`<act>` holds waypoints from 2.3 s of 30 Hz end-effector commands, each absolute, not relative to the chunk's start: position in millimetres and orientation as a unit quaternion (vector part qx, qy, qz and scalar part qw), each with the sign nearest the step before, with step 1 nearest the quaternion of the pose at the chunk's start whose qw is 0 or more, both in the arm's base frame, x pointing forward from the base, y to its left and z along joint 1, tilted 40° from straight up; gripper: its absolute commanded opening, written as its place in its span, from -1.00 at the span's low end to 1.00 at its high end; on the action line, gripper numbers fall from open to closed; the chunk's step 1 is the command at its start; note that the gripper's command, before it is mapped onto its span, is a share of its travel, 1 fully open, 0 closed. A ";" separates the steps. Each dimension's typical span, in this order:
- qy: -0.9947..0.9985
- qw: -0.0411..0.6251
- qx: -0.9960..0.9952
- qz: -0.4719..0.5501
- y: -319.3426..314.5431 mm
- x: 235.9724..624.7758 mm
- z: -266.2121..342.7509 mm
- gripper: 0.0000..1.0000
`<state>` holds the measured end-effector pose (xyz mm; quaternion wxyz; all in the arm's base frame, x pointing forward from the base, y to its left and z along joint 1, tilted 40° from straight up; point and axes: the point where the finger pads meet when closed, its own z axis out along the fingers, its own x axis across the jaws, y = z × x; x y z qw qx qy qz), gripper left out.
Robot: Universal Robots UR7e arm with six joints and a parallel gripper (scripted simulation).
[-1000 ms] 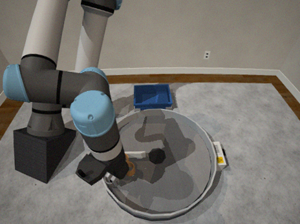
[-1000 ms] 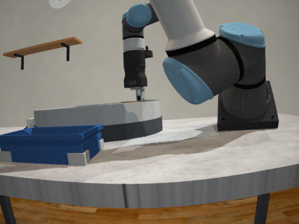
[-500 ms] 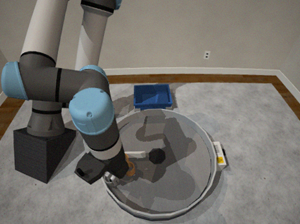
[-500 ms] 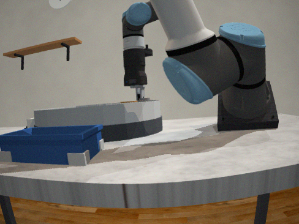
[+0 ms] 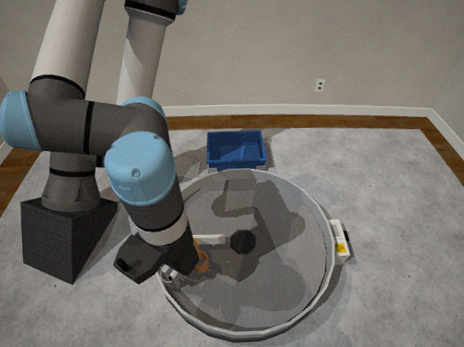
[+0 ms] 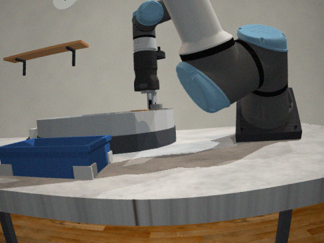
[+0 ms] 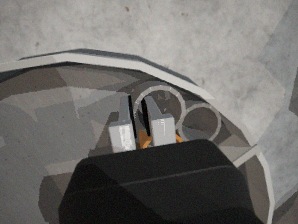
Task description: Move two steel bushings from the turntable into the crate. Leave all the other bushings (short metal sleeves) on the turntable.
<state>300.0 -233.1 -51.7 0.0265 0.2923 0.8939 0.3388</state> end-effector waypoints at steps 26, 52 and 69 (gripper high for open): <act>0.894 0.027 0.292 0.338 -242.4 296.4 -40.2 -1.00; 0.894 0.027 0.292 0.338 -247.4 294.3 -33.6 -1.00; 0.894 0.027 0.292 0.338 -253.4 291.8 -25.9 -1.00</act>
